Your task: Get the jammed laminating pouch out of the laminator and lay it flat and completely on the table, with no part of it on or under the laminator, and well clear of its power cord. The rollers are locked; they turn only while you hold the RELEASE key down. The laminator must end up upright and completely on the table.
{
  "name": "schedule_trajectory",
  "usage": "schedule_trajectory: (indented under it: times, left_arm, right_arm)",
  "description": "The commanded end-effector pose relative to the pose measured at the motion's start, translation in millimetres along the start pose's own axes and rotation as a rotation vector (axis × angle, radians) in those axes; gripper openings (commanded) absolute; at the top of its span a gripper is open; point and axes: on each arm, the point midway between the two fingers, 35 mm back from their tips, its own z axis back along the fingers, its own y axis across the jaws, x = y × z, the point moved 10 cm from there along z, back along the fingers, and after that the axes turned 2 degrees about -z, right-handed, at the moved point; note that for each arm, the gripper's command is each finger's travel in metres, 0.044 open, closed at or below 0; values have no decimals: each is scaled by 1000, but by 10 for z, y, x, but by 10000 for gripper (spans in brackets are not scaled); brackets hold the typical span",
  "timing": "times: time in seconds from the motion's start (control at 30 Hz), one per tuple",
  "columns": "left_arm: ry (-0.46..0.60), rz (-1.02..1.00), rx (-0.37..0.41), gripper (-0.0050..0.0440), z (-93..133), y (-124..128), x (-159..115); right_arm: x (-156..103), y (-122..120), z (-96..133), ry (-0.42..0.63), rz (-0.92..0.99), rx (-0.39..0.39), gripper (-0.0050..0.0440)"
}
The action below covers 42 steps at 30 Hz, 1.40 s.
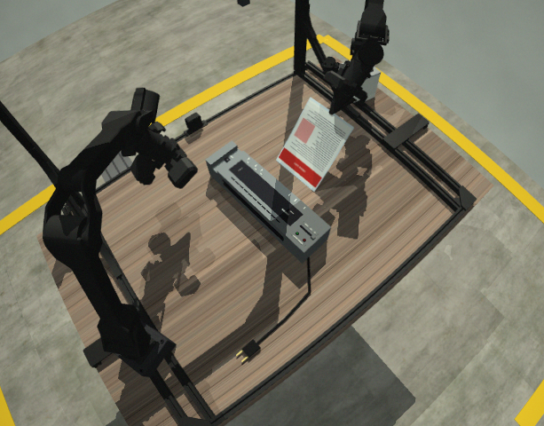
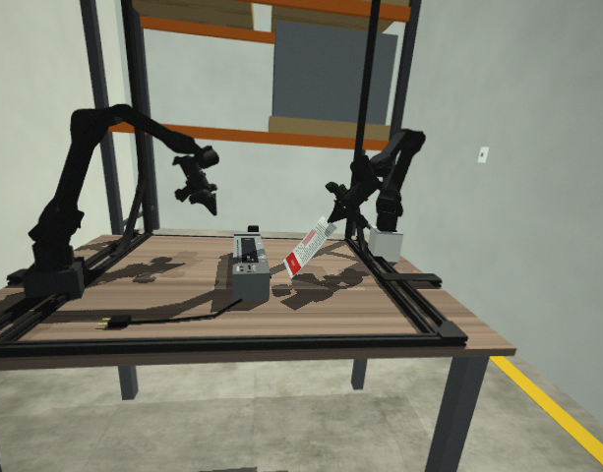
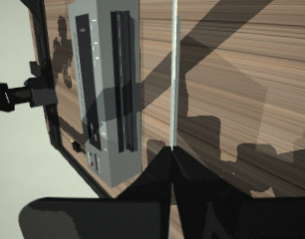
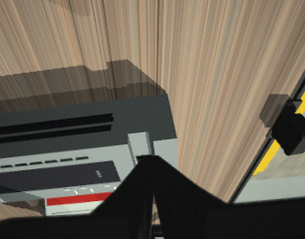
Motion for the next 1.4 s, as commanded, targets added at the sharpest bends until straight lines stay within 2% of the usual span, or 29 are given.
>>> schedule_trajectory:
  times: [0.0, 0.4, 0.47, 0.5, 0.97, 1.03, 1.07, 1.37]
  left_arm:
    - [4, -4, 8, -50, -48, -68, -5]
    - [5, -7, 12, -50, -318, -469, 4]
    - [5, -7, 12, -50, -318, -469, 4]
    - [12, -8, 15, -50, -237, -356, -4]
    - [9, -11, 16, -50, -552, -819, 9]
    - [9, -11, 16, -50, -552, -819, 9]
    - [14, -11, 12, -50, -470, -702, 0]
    - [9, -12, 14, -50, -646, -963, 13]
  right_arm:
    - [-38, 0, 84, 18, -8, -19, -50]
    - [-38, 0, 84, 18, -8, -19, -50]
    - [-38, 0, 84, 18, -8, -19, -50]
    - [-37, 1, 83, 17, -8, -18, -50]
    - [-37, 1, 83, 17, -8, -18, -50]
    - [-37, 1, 83, 17, -8, -18, -50]
    - [-37, 1, 83, 17, -8, -18, -50]
    - [-37, 1, 83, 17, -8, -18, -50]
